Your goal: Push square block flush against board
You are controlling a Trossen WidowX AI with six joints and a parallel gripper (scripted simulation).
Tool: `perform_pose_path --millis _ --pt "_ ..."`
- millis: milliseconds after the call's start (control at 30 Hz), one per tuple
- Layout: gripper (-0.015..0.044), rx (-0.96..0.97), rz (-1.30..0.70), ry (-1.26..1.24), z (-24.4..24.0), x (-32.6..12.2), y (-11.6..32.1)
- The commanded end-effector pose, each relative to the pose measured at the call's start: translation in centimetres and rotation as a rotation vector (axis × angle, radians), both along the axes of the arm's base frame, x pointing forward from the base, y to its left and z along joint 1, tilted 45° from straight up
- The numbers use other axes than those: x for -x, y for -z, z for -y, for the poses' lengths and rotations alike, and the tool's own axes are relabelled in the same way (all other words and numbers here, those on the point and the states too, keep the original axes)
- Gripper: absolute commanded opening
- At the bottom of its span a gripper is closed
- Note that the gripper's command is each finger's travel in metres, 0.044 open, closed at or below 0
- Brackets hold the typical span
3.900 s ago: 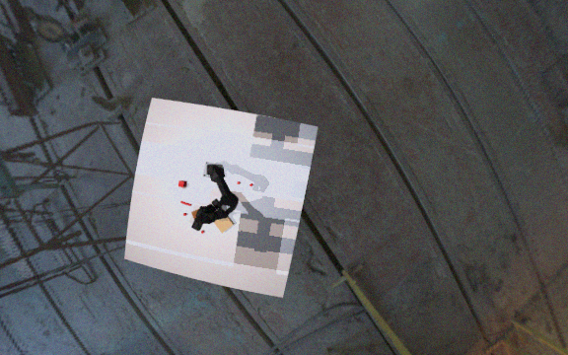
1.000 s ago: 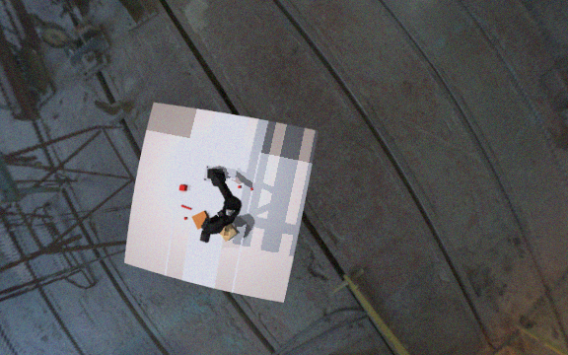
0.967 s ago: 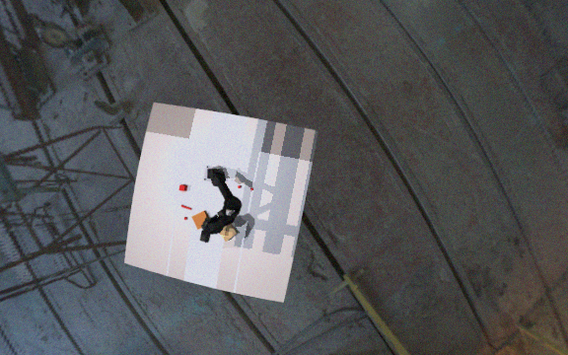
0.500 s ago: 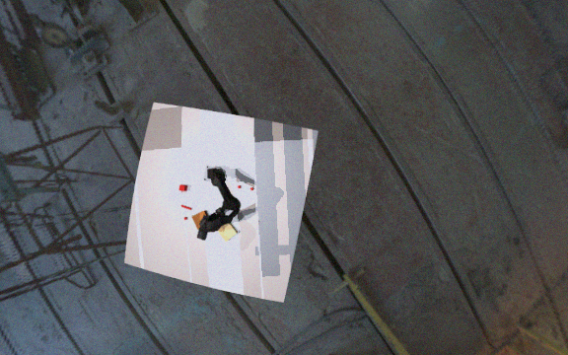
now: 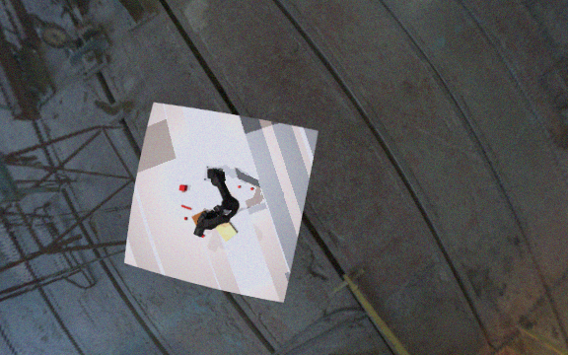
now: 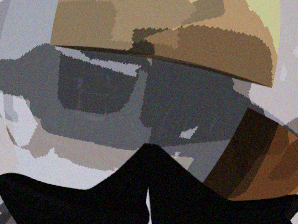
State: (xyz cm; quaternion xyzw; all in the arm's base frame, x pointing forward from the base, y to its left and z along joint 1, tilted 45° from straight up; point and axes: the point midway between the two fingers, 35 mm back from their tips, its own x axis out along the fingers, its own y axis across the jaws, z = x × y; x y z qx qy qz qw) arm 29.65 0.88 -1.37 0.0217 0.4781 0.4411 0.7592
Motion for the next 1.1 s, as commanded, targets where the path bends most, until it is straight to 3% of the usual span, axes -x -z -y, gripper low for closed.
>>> perform_pose_path --millis 0,100,300,1067 --pt "0.0000 0.007 0.007 -0.003 1.8 0.1 -1.8" --pt "0.0000 0.007 0.008 -0.006 3.6 0.7 -3.8" --pt "0.0000 0.004 -0.008 0.010 3.8 0.5 -3.8" --pt "0.0000 -0.114 -0.545 0.570 9.2 -6.0 -1.2"
